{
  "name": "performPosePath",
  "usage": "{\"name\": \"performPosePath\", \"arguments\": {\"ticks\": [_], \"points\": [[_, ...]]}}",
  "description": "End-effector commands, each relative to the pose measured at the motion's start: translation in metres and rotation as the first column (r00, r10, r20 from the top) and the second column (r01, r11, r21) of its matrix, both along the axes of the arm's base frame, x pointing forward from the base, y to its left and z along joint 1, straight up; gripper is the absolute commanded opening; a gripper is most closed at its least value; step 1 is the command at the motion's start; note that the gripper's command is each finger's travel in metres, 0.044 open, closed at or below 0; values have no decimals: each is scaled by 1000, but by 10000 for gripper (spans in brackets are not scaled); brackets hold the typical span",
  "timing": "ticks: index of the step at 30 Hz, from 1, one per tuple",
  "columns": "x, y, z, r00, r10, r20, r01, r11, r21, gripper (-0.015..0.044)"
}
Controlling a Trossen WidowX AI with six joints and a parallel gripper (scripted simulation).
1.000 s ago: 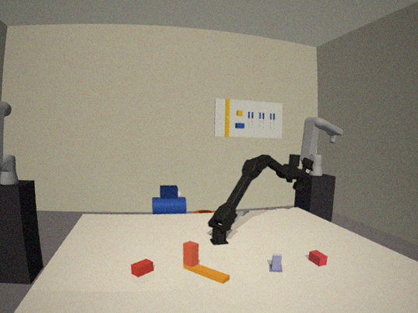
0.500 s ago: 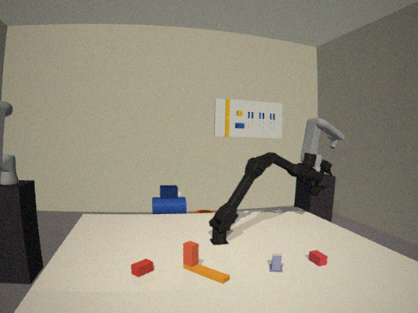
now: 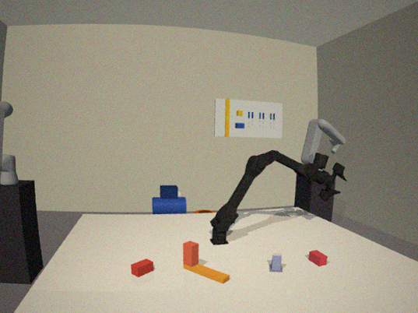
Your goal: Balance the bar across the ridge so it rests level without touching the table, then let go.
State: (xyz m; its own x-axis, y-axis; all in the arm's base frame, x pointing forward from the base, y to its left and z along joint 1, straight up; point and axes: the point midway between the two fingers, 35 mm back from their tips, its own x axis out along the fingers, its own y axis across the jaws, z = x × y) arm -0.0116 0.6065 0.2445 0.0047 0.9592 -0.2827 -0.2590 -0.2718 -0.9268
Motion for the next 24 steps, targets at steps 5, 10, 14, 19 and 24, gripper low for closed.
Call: {"name": "performPosePath", "arguments": {"ticks": [5,10,14,19,24], "points": [[62,-13,-8,995,-95,-5,95,993,-66,315],[105,-26,-12,985,-171,-10,169,980,-109,315],[138,-39,-15,973,-231,-13,227,963,-144,315],[178,-57,-19,952,-307,-15,299,935,-189,315],[216,-79,-23,925,-380,-19,366,901,-233,315]]}}
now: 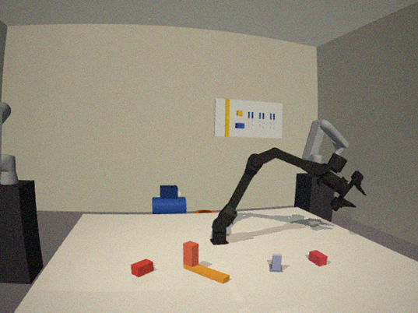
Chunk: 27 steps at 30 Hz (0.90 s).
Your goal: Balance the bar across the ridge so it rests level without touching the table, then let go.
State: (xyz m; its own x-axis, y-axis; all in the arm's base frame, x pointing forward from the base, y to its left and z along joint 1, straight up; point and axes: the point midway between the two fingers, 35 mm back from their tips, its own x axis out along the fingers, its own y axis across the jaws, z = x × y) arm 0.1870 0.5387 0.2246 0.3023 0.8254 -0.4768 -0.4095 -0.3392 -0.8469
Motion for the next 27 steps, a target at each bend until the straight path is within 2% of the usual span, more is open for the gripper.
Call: {"name": "performPosePath", "arguments": {"ticks": [1,14,27], "points": [[24,-16,-3,998,-54,-21,54,998,-29,315],[108,-87,-12,962,-262,-79,250,960,-129,315],[171,-171,-21,879,-460,-129,424,875,-232,315]]}}
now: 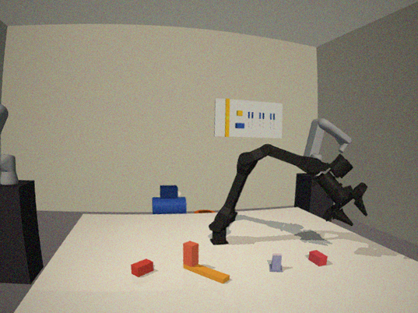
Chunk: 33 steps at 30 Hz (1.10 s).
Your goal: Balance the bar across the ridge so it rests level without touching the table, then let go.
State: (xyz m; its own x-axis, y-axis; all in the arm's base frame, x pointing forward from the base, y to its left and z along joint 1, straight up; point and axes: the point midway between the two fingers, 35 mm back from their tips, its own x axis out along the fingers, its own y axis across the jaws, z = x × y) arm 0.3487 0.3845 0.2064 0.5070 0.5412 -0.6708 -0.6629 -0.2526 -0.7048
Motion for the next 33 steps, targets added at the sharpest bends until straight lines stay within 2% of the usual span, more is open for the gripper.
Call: {"name": "performPosePath", "arguments": {"ticks": [1,17,33], "points": [[13,-24,-3,998,-55,-31,55,998,-20,315],[56,-138,-13,939,-312,-144,296,948,-120,315],[64,-253,-19,799,-548,-250,504,835,-222,315]]}}
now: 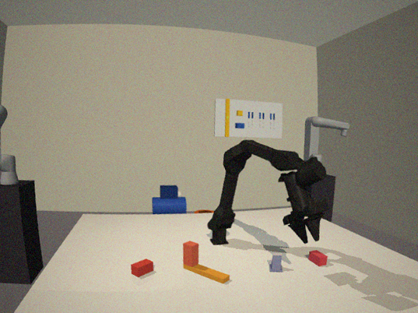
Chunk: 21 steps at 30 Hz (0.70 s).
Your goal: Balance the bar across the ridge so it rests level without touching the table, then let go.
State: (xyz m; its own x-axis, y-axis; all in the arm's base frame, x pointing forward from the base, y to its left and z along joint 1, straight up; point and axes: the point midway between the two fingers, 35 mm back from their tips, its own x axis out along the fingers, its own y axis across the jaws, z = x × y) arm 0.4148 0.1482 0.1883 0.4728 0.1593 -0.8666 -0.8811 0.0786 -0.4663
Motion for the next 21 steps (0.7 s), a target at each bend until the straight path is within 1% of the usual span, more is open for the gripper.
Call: {"name": "performPosePath", "arguments": {"ticks": [1,10,21], "points": [[-3,-23,-1,998,-59,-36,58,998,-3,315],[-13,-83,-3,971,-209,-115,208,978,-24,315],[-38,-150,-2,896,-395,-204,393,918,-51,315]]}}
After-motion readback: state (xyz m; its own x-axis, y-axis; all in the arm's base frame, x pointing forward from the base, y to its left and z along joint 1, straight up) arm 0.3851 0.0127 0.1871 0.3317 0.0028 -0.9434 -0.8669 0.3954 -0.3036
